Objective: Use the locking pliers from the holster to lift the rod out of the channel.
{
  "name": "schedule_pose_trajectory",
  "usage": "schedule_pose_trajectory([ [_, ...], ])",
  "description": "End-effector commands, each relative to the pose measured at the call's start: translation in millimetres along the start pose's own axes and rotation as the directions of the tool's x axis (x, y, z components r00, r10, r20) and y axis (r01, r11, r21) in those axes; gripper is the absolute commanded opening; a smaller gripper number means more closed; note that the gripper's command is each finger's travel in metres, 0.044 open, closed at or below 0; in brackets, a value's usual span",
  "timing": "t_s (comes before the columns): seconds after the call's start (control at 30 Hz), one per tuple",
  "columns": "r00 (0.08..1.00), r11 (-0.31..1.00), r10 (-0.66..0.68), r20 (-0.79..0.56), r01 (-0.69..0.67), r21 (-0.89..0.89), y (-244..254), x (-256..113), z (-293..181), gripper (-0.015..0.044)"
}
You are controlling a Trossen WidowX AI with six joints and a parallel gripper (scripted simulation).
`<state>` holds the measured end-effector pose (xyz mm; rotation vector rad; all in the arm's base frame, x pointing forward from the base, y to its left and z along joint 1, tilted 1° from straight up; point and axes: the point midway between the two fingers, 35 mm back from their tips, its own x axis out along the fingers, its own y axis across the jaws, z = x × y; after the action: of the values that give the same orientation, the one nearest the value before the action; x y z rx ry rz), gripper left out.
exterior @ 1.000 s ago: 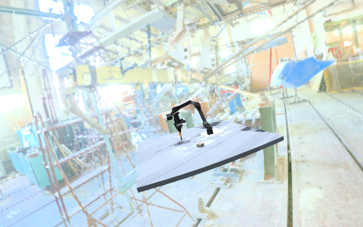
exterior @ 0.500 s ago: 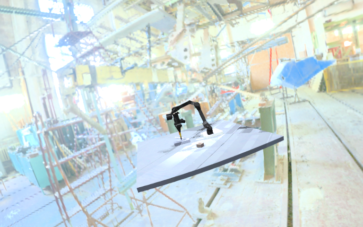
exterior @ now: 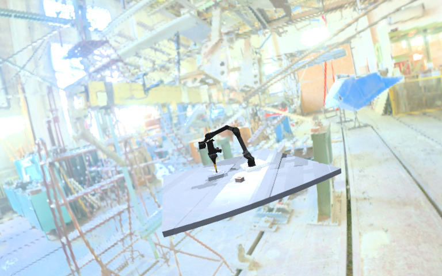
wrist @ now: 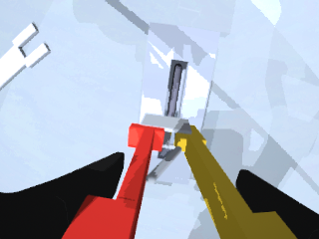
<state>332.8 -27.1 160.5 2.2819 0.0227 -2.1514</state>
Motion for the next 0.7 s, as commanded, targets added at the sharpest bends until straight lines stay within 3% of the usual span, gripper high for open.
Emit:
schedule_pose_trajectory([
  [0.0, 1.0, 1.0, -0.005, -0.003, 0.005, 0.003, -1, -1, 0, 0.0316],
  [0.67, 1.0, 1.0, -0.005, -0.003, 0.005, 0.003, -1, 13, 1, 0.0316],
])
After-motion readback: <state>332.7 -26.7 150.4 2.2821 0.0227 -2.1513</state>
